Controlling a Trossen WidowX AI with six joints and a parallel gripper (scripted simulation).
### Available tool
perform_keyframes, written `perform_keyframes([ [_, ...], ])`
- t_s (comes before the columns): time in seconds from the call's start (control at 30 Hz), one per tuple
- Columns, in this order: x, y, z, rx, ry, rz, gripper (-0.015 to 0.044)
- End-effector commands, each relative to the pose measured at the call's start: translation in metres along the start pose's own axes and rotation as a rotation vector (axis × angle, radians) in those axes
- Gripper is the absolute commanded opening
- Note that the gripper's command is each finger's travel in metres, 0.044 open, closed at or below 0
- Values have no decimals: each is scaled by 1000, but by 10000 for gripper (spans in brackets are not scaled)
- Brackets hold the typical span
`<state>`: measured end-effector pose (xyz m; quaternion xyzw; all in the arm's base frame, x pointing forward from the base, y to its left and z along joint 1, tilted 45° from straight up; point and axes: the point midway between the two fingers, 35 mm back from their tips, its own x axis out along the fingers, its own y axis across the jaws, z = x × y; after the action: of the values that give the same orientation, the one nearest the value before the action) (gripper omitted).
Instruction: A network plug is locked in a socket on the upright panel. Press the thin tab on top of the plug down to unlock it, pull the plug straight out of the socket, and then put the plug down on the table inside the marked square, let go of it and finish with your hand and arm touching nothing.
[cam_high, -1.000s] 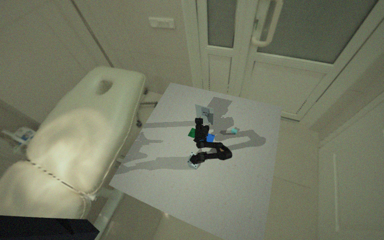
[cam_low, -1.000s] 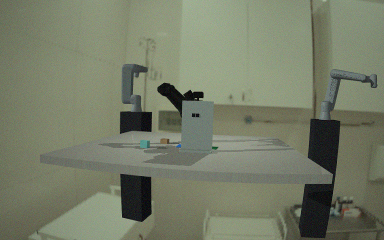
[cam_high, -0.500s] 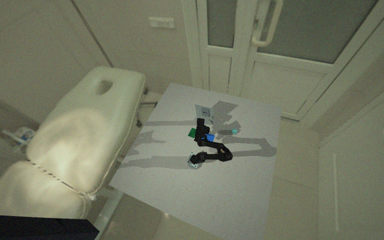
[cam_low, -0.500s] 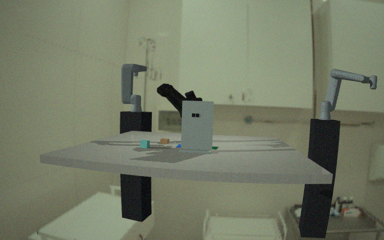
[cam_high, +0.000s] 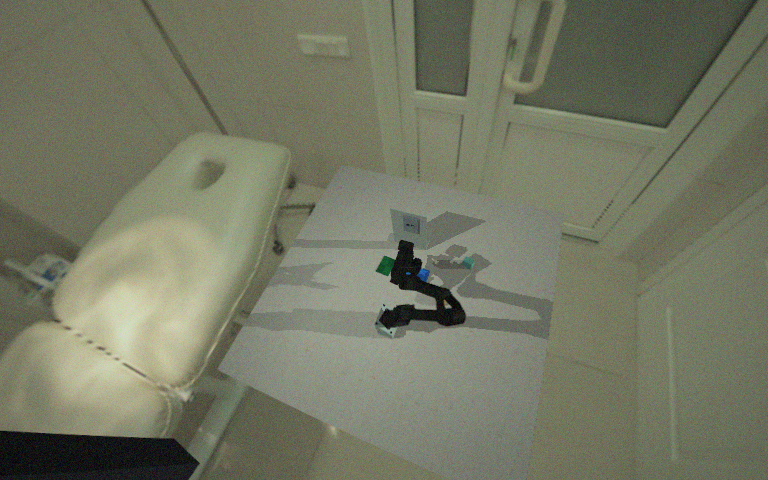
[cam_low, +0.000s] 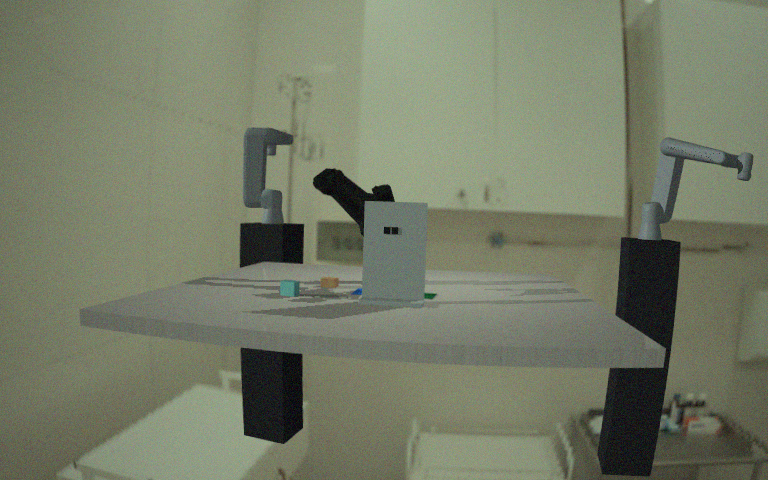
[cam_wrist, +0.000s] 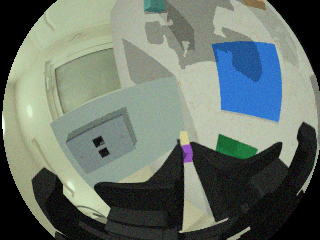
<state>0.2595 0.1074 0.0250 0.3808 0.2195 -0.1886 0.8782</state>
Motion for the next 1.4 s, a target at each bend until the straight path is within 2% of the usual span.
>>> perform_keyframes([
  [0.0, 1, -8, 8, 23, -38, -56, 0],
  [0.57, -9, -45, 46, 66, -216, -278, 0],
  [1.37, 5, -60, 47, 69, -219, -291, 0],
])
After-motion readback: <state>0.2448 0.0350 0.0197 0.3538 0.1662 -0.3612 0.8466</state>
